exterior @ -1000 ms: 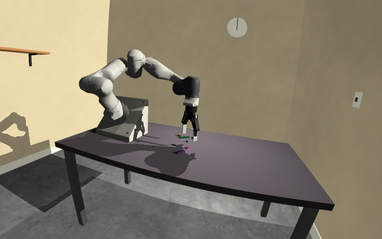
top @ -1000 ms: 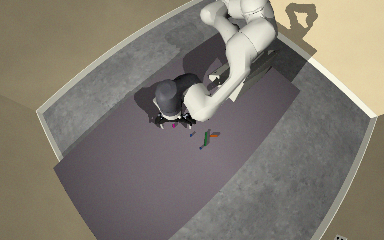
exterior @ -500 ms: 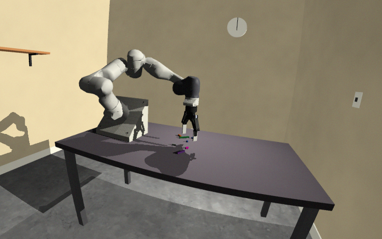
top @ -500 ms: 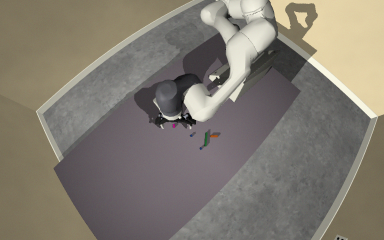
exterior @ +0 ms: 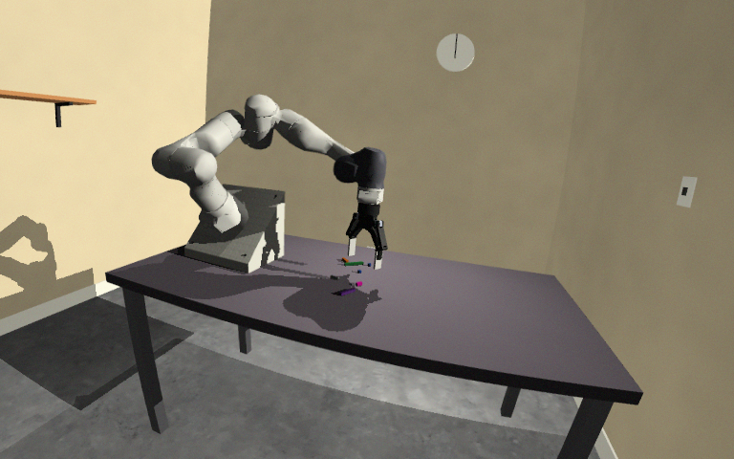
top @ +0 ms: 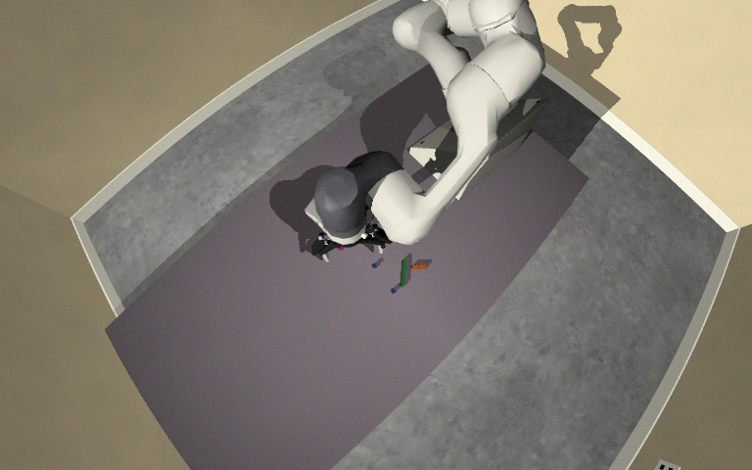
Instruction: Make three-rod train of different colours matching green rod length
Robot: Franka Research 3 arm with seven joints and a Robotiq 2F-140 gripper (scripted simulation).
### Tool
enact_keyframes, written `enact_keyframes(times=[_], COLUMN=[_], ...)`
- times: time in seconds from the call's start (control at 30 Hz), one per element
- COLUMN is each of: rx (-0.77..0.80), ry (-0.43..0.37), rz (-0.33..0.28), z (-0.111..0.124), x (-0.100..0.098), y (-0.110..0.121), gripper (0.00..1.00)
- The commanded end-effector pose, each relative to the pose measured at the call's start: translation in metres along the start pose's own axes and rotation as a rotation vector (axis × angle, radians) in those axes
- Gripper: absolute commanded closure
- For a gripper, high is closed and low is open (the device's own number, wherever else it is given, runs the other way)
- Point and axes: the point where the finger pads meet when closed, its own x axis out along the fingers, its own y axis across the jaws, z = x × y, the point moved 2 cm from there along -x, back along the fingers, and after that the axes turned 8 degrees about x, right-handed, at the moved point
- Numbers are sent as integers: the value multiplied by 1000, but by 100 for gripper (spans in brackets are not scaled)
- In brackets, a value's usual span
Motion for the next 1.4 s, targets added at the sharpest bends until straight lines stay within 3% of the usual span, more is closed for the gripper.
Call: enact_keyframes(times=[0.0,1.37], rx=[-167,-926], ry=[4,17], rz=[1,16], z=[3,44], x=[1,0], y=[4,58], gripper=[0,0])
